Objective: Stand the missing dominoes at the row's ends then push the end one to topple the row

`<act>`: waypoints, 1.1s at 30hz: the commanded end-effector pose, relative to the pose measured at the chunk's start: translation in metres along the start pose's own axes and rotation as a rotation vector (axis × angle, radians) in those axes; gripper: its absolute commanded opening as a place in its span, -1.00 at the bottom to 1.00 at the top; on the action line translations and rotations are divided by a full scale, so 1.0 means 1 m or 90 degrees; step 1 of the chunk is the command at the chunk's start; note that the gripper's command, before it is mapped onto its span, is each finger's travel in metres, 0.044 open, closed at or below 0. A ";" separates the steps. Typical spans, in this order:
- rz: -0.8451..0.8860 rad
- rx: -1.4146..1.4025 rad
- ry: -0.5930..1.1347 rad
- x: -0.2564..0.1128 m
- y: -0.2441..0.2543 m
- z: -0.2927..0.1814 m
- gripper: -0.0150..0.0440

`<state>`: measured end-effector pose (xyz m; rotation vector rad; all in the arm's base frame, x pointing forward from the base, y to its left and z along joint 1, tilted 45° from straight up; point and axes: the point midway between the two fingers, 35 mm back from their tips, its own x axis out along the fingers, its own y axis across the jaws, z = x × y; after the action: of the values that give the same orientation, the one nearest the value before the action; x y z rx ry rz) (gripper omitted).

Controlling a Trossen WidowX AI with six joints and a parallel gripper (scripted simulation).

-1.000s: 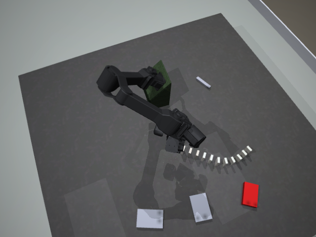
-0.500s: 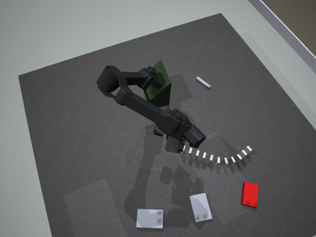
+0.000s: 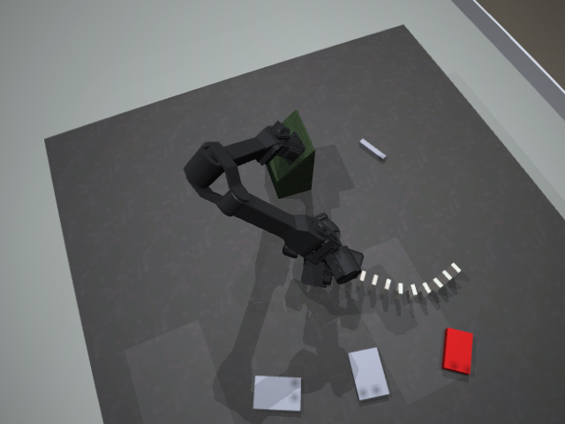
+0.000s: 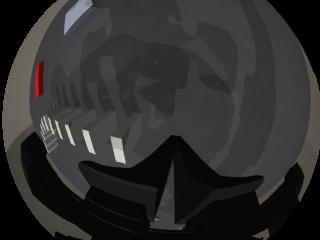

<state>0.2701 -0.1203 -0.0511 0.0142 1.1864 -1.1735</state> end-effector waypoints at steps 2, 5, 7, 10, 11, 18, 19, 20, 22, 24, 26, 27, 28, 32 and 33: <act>0.002 -0.007 -0.007 0.005 0.002 -0.001 -0.49; 0.002 -0.007 -0.006 0.005 0.006 0.000 -0.49; 0.002 -0.007 -0.006 0.005 0.010 0.000 -0.49; 0.002 -0.007 -0.006 0.005 0.015 0.000 -0.49; 0.002 -0.007 -0.006 0.005 0.016 0.000 -0.49; 0.003 -0.007 -0.006 0.005 0.028 0.001 -0.49; 0.003 -0.007 -0.006 0.005 0.030 0.001 -0.49; 0.003 -0.007 -0.006 0.005 0.031 0.001 -0.49; 0.003 -0.007 -0.006 0.005 0.035 0.000 -0.49; 0.003 -0.007 -0.006 0.005 0.038 0.000 -0.49; 0.004 -0.009 -0.009 0.002 0.035 0.001 -0.49; 0.003 -0.009 -0.006 0.000 0.036 0.001 -0.49; 0.002 -0.010 -0.001 -0.003 0.037 0.000 -0.49; 0.000 -0.010 0.004 -0.037 0.052 -0.002 -0.49; 0.002 -0.008 0.000 -0.045 0.056 -0.002 -0.49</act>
<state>0.3018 -0.0817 -0.0579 -0.0021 1.2092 -1.1725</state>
